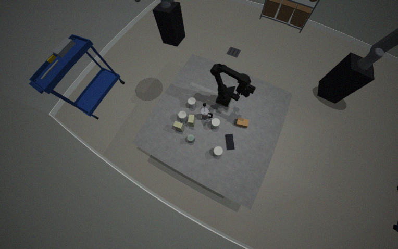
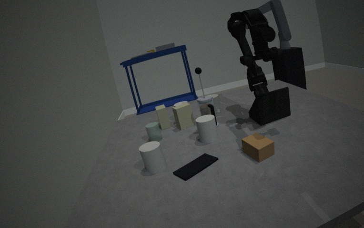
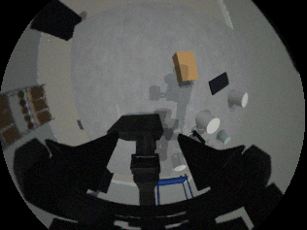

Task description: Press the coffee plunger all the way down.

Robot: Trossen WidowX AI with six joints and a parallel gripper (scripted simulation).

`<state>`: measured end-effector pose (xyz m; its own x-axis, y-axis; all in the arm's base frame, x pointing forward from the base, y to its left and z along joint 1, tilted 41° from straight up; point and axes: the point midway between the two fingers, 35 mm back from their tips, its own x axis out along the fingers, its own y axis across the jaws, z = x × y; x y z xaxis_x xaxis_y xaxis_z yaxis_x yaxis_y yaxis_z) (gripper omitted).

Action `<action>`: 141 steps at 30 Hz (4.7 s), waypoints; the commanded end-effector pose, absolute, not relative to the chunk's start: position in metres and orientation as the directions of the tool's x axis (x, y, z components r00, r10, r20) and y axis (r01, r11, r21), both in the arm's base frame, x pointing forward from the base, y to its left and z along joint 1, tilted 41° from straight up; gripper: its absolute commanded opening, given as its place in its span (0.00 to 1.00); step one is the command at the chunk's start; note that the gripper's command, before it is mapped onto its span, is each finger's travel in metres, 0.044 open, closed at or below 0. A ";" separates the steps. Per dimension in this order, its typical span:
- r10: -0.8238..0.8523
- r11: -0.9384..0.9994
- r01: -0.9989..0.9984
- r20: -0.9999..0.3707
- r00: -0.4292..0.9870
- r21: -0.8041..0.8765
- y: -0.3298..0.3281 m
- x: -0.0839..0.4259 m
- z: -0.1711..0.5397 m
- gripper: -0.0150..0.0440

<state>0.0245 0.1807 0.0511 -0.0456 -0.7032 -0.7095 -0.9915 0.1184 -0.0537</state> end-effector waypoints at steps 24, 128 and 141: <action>-0.490 0.762 0.238 -0.295 0.820 -0.603 0.093 0.207 0.250 1.00; -0.596 0.709 0.396 -0.195 0.779 -0.583 0.019 0.247 0.168 0.46; -0.592 0.711 0.395 -0.192 0.783 -0.582 0.007 0.251 0.151 0.46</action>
<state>0.2519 0.0121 0.1656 0.7822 -0.5990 -0.1712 0.4197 0.7098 -0.5658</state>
